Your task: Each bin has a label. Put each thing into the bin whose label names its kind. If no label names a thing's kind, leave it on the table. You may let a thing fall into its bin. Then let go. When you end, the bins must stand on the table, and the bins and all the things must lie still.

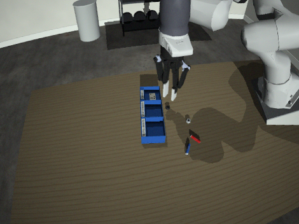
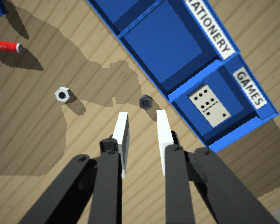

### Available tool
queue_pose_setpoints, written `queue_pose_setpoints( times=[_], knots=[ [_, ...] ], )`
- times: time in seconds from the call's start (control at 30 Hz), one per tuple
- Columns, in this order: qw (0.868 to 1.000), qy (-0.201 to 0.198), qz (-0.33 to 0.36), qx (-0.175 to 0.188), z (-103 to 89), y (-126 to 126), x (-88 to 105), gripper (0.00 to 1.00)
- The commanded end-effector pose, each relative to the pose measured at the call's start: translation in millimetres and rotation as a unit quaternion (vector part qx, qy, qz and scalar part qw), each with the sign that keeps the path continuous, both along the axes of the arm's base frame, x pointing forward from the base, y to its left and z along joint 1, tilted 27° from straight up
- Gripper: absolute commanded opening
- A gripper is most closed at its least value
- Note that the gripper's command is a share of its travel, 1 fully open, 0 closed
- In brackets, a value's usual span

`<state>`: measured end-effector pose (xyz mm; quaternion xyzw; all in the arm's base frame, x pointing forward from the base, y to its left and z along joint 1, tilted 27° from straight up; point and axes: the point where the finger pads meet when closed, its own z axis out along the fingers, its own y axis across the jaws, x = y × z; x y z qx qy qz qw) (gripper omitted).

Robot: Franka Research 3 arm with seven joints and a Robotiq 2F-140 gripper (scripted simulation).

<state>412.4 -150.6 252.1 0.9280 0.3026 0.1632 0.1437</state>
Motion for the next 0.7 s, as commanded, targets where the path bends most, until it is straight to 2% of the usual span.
queue_pose_setpoints(
  times=[0.0, 0.53, 0.67],
  knots=[
    [0.997, -0.016, -0.071, 0.03, 2.6, 0.7, 1.8, 0.19],
    [0.984, -0.032, -0.163, 0.07, 2.9, 0.8, 2.4, 0.19],
    [0.975, -0.039, -0.2, 0.086, 2.9, 0.8, 2.5, 0.19]
  ],
)
